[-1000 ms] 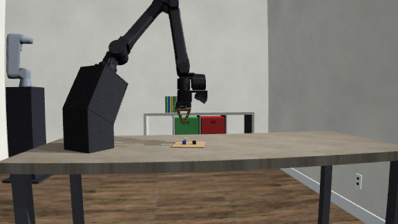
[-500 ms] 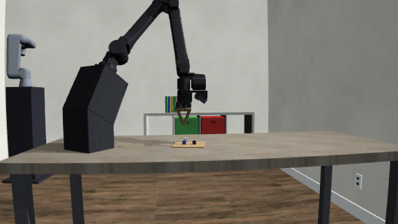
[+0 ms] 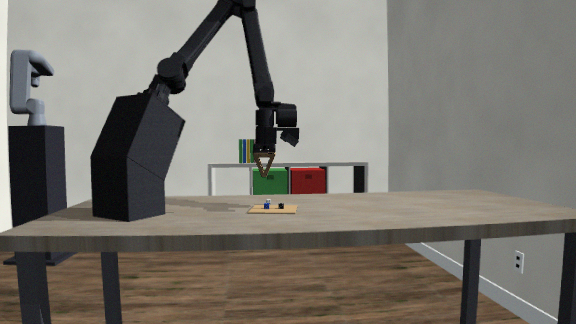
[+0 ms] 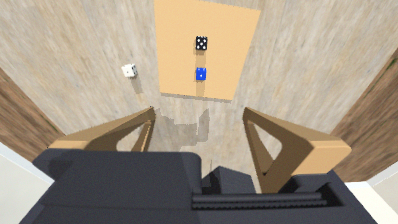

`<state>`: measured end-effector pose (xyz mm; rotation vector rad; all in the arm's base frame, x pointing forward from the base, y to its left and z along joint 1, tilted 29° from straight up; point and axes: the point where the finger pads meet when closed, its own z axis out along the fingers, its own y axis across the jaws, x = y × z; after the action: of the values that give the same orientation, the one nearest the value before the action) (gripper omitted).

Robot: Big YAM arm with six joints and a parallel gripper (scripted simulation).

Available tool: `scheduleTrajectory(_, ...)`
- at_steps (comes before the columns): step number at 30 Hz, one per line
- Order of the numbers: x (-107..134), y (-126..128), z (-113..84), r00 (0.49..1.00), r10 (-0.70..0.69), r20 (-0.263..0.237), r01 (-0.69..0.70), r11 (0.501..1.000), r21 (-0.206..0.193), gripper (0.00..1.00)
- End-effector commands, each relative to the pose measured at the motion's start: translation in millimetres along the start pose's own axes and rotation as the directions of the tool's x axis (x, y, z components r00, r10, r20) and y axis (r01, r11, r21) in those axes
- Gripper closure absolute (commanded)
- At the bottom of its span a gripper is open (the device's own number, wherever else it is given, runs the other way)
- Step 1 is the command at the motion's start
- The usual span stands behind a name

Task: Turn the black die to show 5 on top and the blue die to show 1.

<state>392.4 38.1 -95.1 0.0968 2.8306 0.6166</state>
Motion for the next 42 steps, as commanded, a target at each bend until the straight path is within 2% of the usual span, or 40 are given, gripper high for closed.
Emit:
scheduleTrajectory(1, -10, -5, -29.5, 0.999, 0.001, 0.038, -0.001, 1.0, 0.005, 0.0)
scheduleTrajectory(6, -12, -5, -58.6, 0.999, -0.002, 0.043, 0.002, 1.0, 0.005, 0.0)
scheduleTrajectory(8, -12, -5, -58.6, 0.999, -0.002, 0.043, 0.002, 1.0, 0.005, 0.0)
scheduleTrajectory(13, -13, -5, -83.6, 0.999, -0.004, 0.046, 0.004, 1.0, 0.007, 0.0)
scheduleTrajectory(17, -18, -5, -95.6, 0.998, -0.009, 0.055, 0.008, 1.0, 0.008, 0.0)
scheduleTrajectory(20, -20, -5, -98.1, 0.998, -0.01, 0.057, 0.009, 1.0, 0.009, 0.0)
scheduleTrajectory(22, -14, -8, -89.5, 1.0, 0.003, 0.031, -0.004, 1.0, 0.007, 0.0)
scheduleTrajectory(25, -14, -8, -90.4, 0.999, 0.002, 0.034, -0.002, 1.0, 0.008, 0.0)
scheduleTrajectory(26, -21, -6, -95.5, 0.998, -0.007, 0.062, 0.006, 1.0, 0.01, 0.0)
scheduleTrajectory(42, -21, -6, -95.6, 0.998, -0.006, 0.062, 0.006, 1.0, 0.01, 0.0)
